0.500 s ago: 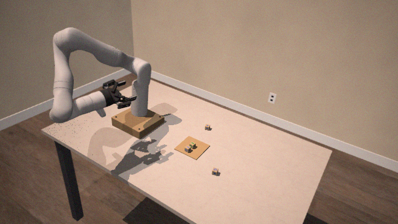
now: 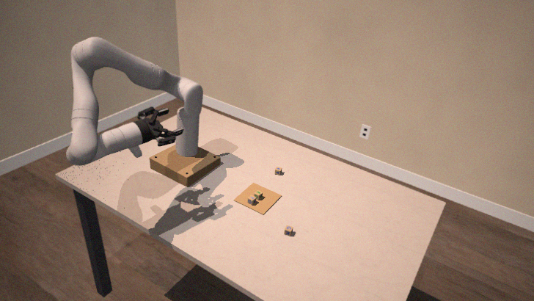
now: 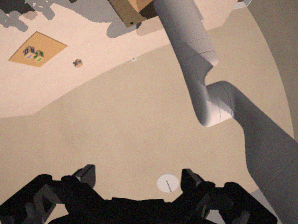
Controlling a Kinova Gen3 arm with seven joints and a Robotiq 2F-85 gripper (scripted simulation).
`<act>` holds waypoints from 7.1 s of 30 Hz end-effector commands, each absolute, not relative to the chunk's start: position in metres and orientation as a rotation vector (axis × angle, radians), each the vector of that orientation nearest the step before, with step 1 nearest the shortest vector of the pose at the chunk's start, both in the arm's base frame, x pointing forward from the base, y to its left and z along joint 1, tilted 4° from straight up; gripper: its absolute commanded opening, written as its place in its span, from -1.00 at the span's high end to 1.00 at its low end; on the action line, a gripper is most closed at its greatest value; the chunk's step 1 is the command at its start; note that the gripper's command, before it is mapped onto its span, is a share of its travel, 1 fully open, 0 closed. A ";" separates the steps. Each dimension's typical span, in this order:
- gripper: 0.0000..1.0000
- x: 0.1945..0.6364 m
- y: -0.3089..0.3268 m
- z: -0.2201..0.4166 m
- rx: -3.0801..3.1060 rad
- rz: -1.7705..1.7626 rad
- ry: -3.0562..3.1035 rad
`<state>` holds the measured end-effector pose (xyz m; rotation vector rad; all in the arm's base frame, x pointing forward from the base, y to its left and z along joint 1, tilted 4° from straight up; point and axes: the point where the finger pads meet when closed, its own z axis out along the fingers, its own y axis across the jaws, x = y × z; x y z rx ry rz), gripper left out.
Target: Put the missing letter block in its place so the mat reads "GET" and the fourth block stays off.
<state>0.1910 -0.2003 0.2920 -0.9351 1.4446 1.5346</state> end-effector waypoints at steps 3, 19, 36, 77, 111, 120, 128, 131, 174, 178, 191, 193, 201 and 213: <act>-1.00 0.191 -0.200 0.292 -0.936 1.534 1.445; -1.00 0.206 -0.185 0.279 -0.950 1.596 1.547; -1.00 0.260 -0.115 0.224 -1.049 1.752 1.998; -1.00 0.364 0.138 0.083 -1.350 0.388 3.079; -1.00 0.369 0.279 0.098 -1.283 0.086 2.813; -1.00 0.369 0.279 0.098 -1.283 0.086 2.813; -1.00 0.369 0.279 0.098 -1.283 0.086 2.813; -1.00 0.369 0.279 0.098 -1.283 0.086 2.813; -1.00 0.409 0.196 0.094 -1.283 0.081 2.813; -1.00 0.425 0.138 0.092 -1.283 0.079 2.813; -1.00 0.432 0.092 0.091 -1.282 0.079 2.813; -1.00 0.432 0.092 0.091 -1.282 0.079 2.813; -1.00 0.432 0.092 0.091 -1.282 0.079 2.813; -1.00 0.432 0.092 0.091 -1.282 0.079 2.813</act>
